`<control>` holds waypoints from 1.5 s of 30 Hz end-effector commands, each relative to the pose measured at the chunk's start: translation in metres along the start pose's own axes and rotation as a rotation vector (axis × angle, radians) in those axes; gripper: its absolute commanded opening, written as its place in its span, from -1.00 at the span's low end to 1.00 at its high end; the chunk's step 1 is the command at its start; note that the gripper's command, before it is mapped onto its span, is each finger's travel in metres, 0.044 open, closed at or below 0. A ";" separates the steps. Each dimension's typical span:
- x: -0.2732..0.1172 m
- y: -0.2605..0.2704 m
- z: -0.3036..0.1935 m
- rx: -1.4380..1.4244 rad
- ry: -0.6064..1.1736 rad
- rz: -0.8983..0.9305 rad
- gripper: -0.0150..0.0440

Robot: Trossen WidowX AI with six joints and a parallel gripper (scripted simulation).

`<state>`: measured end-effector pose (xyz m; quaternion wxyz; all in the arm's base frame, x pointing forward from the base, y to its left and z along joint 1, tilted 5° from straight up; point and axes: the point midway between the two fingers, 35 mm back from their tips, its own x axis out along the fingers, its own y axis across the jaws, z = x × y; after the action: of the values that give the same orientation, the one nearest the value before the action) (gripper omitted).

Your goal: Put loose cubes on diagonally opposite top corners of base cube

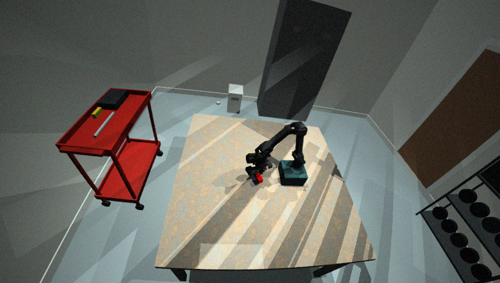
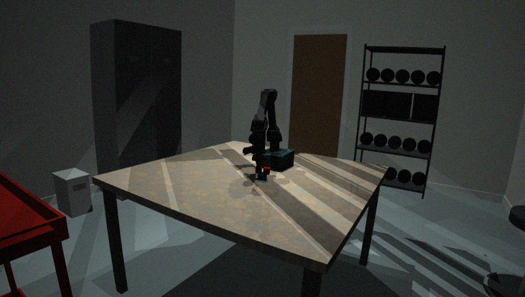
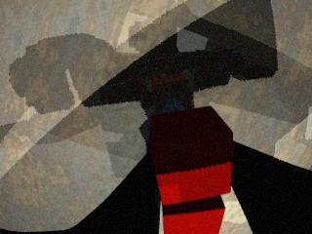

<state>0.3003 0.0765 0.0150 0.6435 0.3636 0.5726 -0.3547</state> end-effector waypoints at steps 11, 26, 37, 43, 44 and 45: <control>0.000 0.000 0.000 -0.006 -0.003 0.000 0.20; -0.019 0.000 0.000 0.000 0.000 0.000 0.20; -0.036 0.000 0.000 0.000 0.000 0.000 0.20; -0.045 0.000 0.000 0.000 0.000 0.000 0.20; -0.046 0.000 0.000 0.000 0.000 0.000 0.20; -0.048 0.000 0.000 0.000 0.000 0.000 0.20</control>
<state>0.2941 0.0778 0.0557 0.6422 0.3594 0.5763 -0.3554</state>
